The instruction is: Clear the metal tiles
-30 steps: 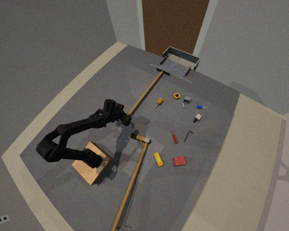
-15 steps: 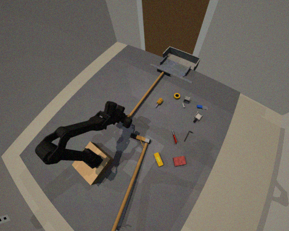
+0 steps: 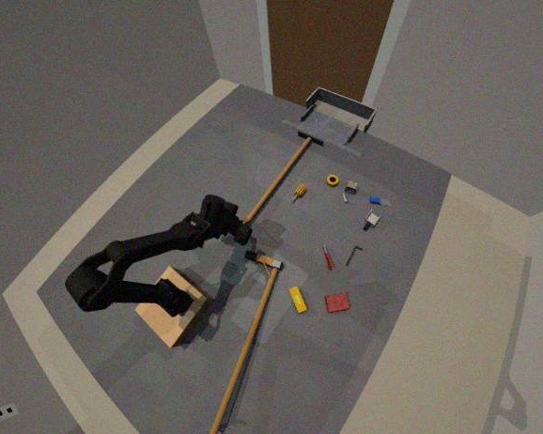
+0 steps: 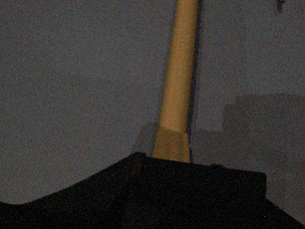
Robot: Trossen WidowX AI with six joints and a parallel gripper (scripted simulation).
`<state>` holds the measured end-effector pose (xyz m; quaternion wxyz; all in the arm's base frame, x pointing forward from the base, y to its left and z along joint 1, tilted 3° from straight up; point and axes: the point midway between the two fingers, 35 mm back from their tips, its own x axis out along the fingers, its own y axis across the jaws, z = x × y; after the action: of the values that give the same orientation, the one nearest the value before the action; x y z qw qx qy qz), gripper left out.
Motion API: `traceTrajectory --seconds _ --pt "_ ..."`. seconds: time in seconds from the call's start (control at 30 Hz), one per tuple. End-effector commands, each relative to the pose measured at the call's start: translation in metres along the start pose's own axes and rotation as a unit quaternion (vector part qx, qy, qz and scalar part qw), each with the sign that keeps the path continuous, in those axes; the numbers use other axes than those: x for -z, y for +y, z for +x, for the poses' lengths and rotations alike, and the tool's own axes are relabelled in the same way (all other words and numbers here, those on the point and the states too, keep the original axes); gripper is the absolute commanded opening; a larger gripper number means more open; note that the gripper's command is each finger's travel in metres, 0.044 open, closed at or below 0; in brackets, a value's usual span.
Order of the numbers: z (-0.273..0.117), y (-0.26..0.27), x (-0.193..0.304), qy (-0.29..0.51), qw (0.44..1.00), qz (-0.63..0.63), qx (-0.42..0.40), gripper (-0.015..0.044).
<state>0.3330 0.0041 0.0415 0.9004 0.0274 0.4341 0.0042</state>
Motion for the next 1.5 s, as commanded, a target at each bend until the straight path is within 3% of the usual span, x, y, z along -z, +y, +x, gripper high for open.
traceTrajectory --seconds 0.0,1.47 --pt "-0.001 -0.005 -0.001 -0.004 1.000 0.002 0.002 0.0000" --pt "0.031 -0.017 -0.043 -0.007 1.000 0.007 0.007 0.0000"
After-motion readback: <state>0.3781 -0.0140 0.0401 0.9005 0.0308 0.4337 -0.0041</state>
